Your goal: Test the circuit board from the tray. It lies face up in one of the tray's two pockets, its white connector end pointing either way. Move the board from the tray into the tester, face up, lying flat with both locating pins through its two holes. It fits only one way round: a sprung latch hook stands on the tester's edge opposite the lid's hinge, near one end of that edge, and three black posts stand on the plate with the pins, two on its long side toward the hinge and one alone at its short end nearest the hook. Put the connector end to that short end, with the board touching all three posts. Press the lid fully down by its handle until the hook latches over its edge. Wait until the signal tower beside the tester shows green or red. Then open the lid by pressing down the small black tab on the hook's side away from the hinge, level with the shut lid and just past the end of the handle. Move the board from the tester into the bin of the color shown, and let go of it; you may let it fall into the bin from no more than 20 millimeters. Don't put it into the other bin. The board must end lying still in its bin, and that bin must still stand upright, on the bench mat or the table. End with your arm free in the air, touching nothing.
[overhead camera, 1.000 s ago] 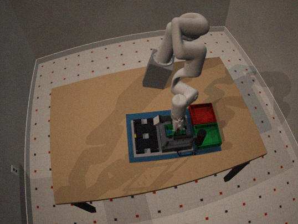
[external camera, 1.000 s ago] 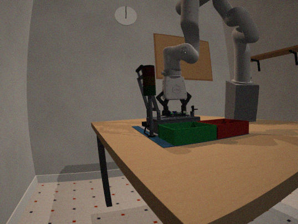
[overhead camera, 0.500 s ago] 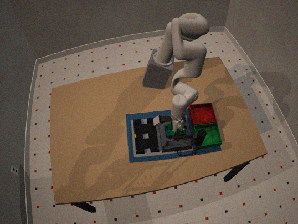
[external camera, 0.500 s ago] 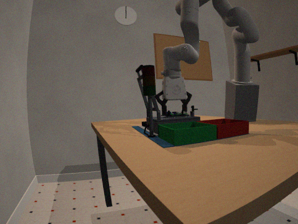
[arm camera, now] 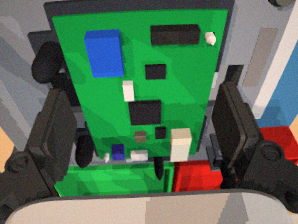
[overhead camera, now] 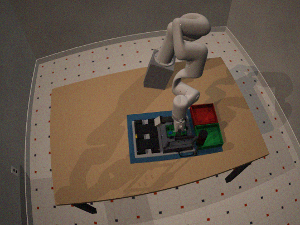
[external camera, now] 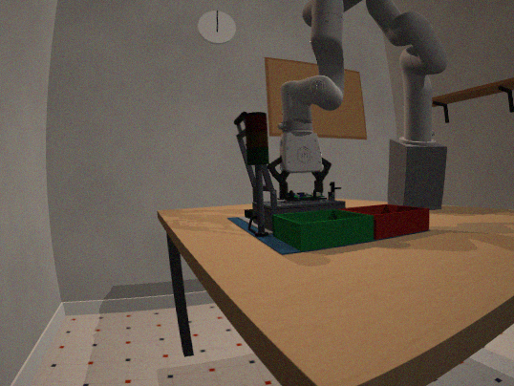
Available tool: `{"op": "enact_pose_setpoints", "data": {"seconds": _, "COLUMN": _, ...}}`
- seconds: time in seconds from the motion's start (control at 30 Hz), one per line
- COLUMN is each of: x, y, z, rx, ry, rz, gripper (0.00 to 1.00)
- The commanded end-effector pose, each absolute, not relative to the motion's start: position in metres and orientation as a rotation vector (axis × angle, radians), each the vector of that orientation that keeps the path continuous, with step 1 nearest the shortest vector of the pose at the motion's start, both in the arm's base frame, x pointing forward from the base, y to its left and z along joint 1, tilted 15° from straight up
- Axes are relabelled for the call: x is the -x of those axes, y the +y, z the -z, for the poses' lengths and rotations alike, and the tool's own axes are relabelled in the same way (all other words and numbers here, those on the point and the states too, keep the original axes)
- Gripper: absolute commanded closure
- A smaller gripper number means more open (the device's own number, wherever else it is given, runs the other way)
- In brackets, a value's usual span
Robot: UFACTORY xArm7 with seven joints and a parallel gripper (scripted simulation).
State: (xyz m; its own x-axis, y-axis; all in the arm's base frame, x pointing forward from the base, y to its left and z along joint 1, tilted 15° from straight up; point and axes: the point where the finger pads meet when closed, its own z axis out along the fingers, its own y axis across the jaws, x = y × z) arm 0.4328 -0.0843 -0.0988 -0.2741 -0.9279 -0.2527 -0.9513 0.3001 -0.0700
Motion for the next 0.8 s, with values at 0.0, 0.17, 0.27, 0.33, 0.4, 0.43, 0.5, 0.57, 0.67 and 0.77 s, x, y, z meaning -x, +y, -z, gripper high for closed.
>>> {"op": "enact_pose_setpoints", "data": {"seconds": 0.0, "x": -0.434, "y": -0.0854, "z": 0.0978, "rx": 1.718, "ry": 2.323, "rz": -0.134, "gripper": 0.0}}
{"op": "enact_pose_setpoints", "data": {"seconds": 0.17, "x": -0.434, "y": -0.0854, "z": 0.0978, "rx": 1.718, "ry": 2.323, "rz": -0.134, "gripper": 0.0}}
{"op": "enact_pose_setpoints", "data": {"seconds": 0.27, "x": -0.434, "y": -0.0854, "z": 0.0978, "rx": 1.718, "ry": 2.323, "rz": -0.134, "gripper": 0.0}}
{"op": "enact_pose_setpoints", "data": {"seconds": 0.33, "x": -0.434, "y": -0.0854, "z": 0.0978, "rx": 1.718, "ry": 2.323, "rz": -0.134, "gripper": 0.0}}
{"op": "enact_pose_setpoints", "data": {"seconds": 0.4, "x": -0.434, "y": -0.0854, "z": 0.0978, "rx": 1.718, "ry": 2.323, "rz": -0.134, "gripper": 0.0}}
{"op": "enact_pose_setpoints", "data": {"seconds": 0.43, "x": -0.434, "y": -0.0854, "z": 0.0978, "rx": 1.718, "ry": 2.323, "rz": -0.134, "gripper": 0.0}}
{"op": "enact_pose_setpoints", "data": {"seconds": 0.5, "x": -0.434, "y": -0.0854, "z": 0.0978, "rx": 1.718, "ry": 2.323, "rz": -0.134, "gripper": 0.0}}
{"op": "enact_pose_setpoints", "data": {"seconds": 0.57, "x": -0.434, "y": -0.0854, "z": 0.0978, "rx": 1.718, "ry": 2.323, "rz": -0.134, "gripper": 0.0}}
{"op": "enact_pose_setpoints", "data": {"seconds": 0.67, "x": -0.4339, "y": -0.0855, "z": 0.0971, "rx": 1.718, "ry": 2.323, "rz": -0.134, "gripper": 0.0}}
{"op": "enact_pose_setpoints", "data": {"seconds": 0.77, "x": -0.4332, "y": -0.0866, "z": 0.0925, "rx": 1.718, "ry": 2.323, "rz": -0.134, "gripper": 0.0}}
